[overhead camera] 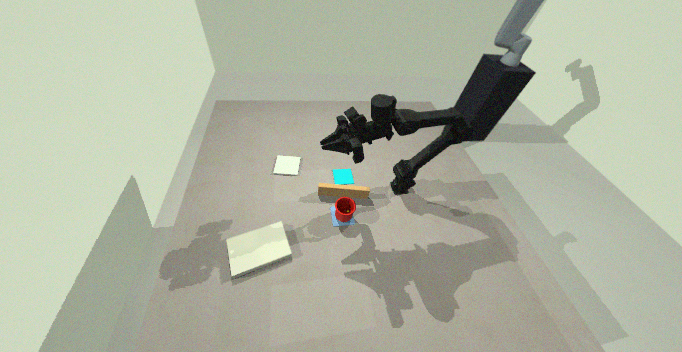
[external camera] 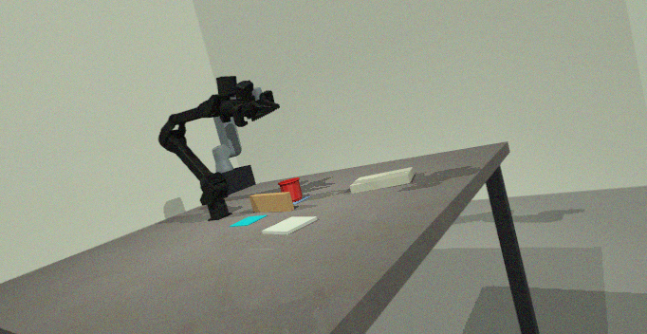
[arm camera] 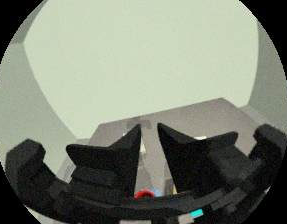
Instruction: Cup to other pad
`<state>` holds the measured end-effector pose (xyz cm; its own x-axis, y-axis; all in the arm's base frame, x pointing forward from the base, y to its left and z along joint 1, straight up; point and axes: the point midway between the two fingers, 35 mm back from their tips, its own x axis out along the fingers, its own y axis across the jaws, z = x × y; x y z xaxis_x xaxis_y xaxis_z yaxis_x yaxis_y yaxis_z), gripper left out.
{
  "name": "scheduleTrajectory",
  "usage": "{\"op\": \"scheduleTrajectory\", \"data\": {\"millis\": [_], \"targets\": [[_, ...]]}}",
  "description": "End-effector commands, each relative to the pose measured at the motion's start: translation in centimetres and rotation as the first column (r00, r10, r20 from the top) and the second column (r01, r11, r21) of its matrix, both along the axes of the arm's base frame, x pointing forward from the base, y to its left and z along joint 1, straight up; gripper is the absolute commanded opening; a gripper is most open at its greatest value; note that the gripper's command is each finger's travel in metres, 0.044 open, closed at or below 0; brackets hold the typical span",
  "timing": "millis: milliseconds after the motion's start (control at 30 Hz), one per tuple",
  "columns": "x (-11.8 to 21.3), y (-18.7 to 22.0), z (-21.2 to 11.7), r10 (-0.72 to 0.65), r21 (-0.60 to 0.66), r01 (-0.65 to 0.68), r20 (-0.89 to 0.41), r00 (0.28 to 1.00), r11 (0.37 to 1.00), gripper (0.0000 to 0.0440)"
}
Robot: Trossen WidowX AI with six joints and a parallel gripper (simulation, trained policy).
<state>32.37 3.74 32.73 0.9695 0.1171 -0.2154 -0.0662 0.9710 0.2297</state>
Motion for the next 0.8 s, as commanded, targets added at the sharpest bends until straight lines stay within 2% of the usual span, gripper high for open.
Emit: {"op": "scheduleTrajectory", "data": {"millis": [0, 400, 767], "targets": [[0.2, 0.4, 0.3, -0.001, 0.043, 0.003, -0.04, 0.999, 0.999, 0.0107], [0.4, 2.0, -0.1, 0.011, 0.17, 0.024, -0.202, 0.979, 0.985, 0.0119], [0.4, 3.5, -0.8, 0.02, 0.274, 0.086, -0.361, 0.932, 0.958, 0.0126]]}}
